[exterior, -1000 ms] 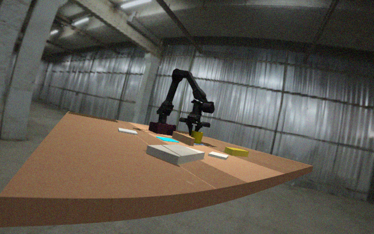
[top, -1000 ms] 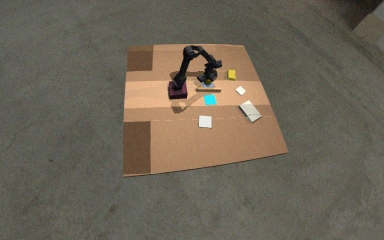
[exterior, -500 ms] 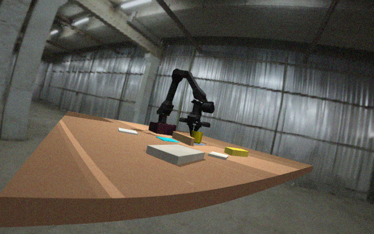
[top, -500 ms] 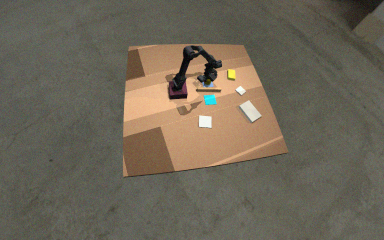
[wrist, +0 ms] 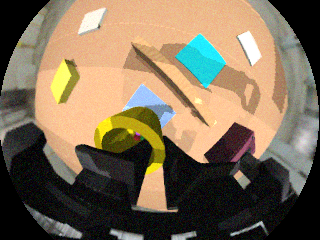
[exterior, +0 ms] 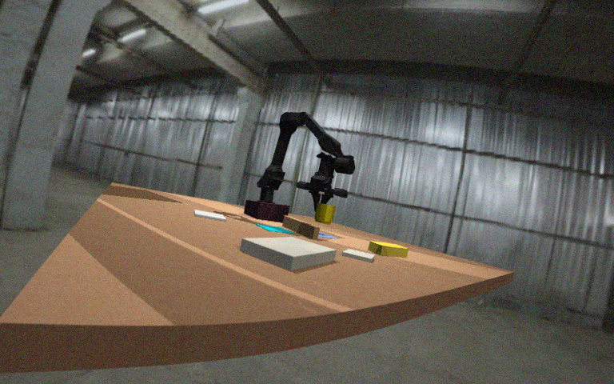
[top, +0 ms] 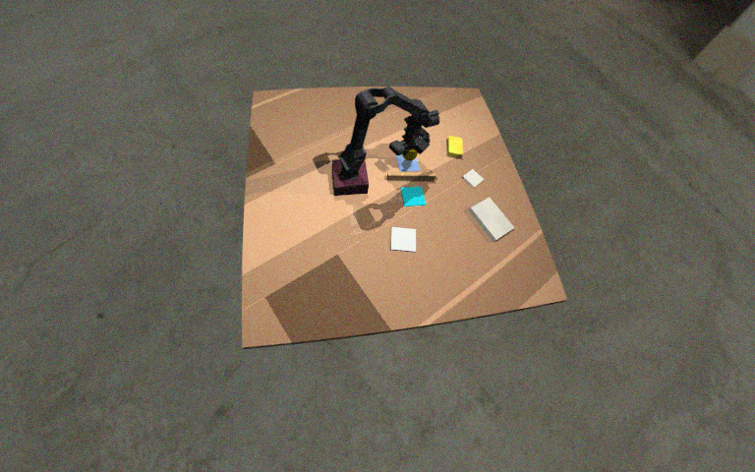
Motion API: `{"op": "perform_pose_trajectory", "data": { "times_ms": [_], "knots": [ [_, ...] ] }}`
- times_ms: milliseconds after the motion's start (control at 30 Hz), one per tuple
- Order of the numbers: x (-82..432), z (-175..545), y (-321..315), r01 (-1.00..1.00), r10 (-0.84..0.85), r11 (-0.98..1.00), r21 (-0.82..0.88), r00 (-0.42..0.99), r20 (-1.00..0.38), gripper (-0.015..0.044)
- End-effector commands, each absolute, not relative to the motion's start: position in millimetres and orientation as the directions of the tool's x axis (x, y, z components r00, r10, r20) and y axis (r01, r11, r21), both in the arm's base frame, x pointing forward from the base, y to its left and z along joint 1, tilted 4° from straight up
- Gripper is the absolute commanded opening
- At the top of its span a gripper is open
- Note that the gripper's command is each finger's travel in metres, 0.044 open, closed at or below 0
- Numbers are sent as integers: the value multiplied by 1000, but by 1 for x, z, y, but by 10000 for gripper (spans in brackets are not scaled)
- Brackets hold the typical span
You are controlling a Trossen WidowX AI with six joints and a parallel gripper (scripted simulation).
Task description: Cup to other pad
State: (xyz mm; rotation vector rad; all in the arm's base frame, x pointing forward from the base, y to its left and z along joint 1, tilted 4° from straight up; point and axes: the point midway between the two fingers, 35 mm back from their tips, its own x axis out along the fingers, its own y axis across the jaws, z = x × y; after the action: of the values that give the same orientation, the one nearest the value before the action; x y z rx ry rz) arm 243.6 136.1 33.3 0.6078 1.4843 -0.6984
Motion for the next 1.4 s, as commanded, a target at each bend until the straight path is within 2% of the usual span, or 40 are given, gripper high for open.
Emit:
{"op": "perform_pose_trajectory", "data": {
  "times_ms": [0, 800, 1367],
  "knots": [
    [244, 49, 137, 744, -41, 667, -47, -27, -999, 0],
    [244, 54, 136, 741, -44, 669, -53, -32, -999, 0],
    [249, 55, 102, 743, -45, 667, -51, -28, -999, 0]
  ]
}}
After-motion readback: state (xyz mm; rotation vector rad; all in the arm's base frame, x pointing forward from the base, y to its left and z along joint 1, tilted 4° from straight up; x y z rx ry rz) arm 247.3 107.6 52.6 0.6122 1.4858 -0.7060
